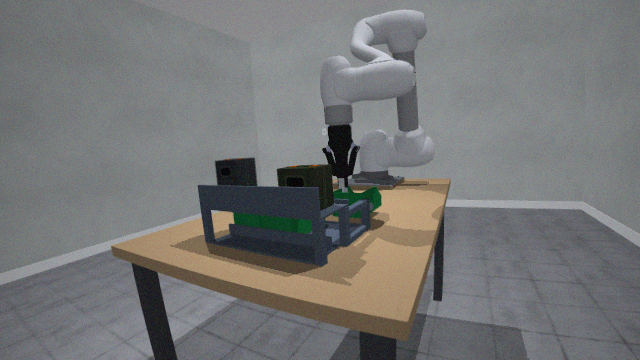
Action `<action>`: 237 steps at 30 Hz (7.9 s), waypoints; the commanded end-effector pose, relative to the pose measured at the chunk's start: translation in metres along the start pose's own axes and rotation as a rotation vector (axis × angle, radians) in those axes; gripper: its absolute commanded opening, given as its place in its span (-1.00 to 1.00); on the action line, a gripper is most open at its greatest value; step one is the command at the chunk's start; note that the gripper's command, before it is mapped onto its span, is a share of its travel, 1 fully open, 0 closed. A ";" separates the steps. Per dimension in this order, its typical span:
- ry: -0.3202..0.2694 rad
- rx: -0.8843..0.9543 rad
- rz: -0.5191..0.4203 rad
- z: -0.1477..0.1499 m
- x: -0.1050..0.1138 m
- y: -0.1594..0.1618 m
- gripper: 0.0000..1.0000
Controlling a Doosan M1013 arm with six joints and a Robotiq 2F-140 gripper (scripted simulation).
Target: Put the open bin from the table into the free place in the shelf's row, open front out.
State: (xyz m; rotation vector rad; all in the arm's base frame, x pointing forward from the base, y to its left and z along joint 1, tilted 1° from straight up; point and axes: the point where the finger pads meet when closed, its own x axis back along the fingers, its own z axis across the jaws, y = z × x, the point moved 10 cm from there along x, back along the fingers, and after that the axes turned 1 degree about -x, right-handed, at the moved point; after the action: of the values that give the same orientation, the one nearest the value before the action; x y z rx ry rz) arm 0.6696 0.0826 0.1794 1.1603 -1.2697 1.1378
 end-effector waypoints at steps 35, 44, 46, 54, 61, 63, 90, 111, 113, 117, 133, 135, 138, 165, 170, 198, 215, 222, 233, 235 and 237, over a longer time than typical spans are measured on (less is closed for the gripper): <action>0.000 0.000 -0.114 0.000 0.002 -0.016 -1.00; 0.000 0.000 -0.121 0.000 0.002 -0.017 -1.00; 0.000 0.000 -0.121 0.000 0.002 -0.017 -1.00; 0.000 0.000 -0.121 0.000 0.002 -0.017 -1.00; 0.000 0.000 -0.121 0.000 0.002 -0.017 -1.00; 0.000 0.000 -0.121 0.000 0.002 -0.017 -1.00; 0.000 0.000 -0.121 0.000 0.002 -0.018 -1.00; 0.000 0.000 -0.121 0.000 0.002 -0.025 -1.00; 0.000 0.000 -0.121 0.000 0.002 -0.025 -1.00; 0.000 0.000 -0.121 0.000 0.002 -0.028 -1.00; 0.000 0.000 -0.121 -0.001 0.002 -0.041 -1.00; 0.000 0.000 -0.121 -0.001 0.002 -0.043 -1.00; 0.000 0.000 -0.121 -0.001 0.002 -0.046 -1.00; 0.000 0.000 -0.121 -0.001 0.002 -0.074 -1.00; 0.000 0.000 -0.121 -0.001 0.002 -0.080 -1.00; 0.000 0.000 -0.121 -0.002 0.002 -0.103 -1.00; 0.000 0.000 -0.121 -0.002 0.001 -0.110 -1.00; 0.000 0.000 -0.121 -0.002 0.001 -0.112 -1.00; 0.000 0.000 -0.121 -0.002 0.001 -0.112 -1.00; 0.000 0.000 -0.121 -0.002 0.001 -0.112 -1.00; 0.000 0.000 -0.121 -0.002 0.001 -0.112 -1.00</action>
State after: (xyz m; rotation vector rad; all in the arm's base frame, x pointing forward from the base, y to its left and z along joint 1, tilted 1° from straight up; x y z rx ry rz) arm 0.7817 0.0747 0.1811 1.2202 -1.1822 1.0482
